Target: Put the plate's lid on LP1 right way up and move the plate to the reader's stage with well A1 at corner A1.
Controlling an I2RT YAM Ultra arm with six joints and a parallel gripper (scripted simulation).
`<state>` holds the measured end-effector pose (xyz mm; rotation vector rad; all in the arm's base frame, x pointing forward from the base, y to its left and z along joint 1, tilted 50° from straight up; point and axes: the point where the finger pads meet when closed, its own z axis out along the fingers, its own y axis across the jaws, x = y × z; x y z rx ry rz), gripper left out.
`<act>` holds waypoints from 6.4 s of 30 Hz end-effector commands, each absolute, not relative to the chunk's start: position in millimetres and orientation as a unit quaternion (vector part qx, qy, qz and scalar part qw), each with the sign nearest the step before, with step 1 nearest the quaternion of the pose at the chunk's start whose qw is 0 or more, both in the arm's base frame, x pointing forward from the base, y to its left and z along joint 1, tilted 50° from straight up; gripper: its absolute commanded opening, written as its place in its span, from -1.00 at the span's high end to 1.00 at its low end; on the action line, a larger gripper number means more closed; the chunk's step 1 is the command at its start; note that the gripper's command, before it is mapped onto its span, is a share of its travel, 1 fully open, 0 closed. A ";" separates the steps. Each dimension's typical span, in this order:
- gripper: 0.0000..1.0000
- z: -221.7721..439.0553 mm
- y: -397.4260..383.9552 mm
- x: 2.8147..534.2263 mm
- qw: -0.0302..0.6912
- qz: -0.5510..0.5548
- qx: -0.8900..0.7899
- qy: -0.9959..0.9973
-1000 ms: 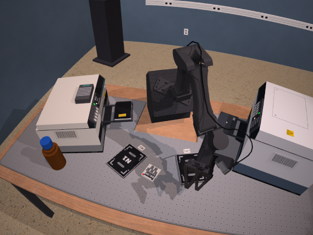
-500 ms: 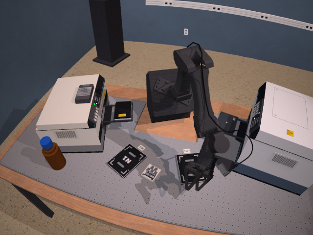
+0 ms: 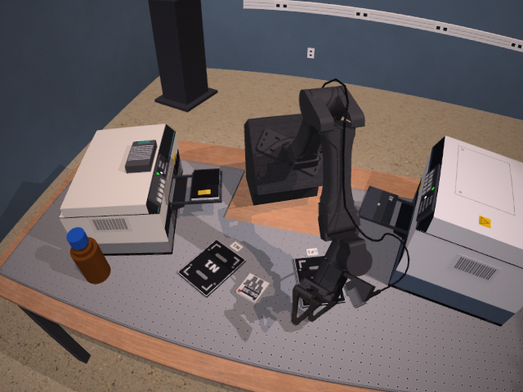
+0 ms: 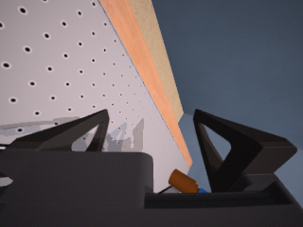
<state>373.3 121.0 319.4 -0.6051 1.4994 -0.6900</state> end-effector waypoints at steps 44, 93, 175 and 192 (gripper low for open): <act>-1.00 245.7 5.3 431.8 0.499 -0.260 -0.235 0.792; -1.00 130.2 -125.9 403.9 0.329 -0.123 -0.107 0.930; -1.00 -8.2 -210.4 207.5 0.142 0.097 0.066 0.983; -1.00 -16.7 -230.3 173.7 0.170 0.103 0.086 0.976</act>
